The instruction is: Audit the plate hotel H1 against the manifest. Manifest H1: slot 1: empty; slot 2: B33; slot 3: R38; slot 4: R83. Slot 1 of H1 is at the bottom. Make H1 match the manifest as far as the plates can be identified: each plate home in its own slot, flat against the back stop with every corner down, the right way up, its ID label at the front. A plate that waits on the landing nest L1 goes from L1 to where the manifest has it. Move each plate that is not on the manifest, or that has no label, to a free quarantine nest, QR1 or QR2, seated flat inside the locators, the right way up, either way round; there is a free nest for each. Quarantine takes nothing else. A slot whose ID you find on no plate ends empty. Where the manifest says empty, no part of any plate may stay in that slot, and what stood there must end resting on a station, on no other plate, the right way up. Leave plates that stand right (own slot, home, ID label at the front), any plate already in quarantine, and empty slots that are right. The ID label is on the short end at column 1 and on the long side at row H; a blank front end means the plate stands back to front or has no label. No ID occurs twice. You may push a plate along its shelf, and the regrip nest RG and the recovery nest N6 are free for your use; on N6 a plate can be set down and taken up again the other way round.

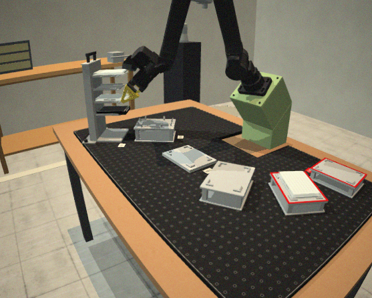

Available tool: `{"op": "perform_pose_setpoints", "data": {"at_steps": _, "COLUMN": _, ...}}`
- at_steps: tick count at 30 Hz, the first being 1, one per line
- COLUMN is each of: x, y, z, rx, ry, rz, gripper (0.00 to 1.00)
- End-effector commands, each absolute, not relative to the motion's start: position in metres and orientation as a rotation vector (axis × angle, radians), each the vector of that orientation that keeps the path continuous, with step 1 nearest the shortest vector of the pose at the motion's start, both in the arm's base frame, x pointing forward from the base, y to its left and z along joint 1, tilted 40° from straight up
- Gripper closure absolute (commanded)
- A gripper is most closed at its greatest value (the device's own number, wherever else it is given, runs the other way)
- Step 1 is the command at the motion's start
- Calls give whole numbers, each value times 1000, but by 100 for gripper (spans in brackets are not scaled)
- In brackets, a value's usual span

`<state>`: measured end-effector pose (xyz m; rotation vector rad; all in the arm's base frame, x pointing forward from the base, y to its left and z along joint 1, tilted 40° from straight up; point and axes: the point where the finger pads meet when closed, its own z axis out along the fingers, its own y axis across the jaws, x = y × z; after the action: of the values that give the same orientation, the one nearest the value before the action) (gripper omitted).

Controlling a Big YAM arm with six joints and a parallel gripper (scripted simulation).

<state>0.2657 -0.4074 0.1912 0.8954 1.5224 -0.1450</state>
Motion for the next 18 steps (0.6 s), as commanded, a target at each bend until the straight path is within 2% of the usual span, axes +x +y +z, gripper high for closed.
{"op": "perform_pose_setpoints", "data": {"at_steps": 1, "x": 266, "y": -415, "z": 207, "rx": 875, "ry": 1499, "rz": -167, "gripper": 0}}
{"op": "perform_pose_setpoints", "data": {"at_steps": 3, "x": 266, "y": -415, "z": 207, "rx": 875, "ry": 1499, "rz": -167, "gripper": 0}}
{"op": "perform_pose_setpoints", "data": {"at_steps": 4, "x": 266, "y": -415, "z": 207, "rx": 875, "ry": 1499, "rz": -167, "gripper": 14}}
{"op": "perform_pose_setpoints", "data": {"at_steps": 18, "x": 266, "y": -415, "z": 207, "rx": 875, "ry": 1499, "rz": -167, "gripper": 14}}
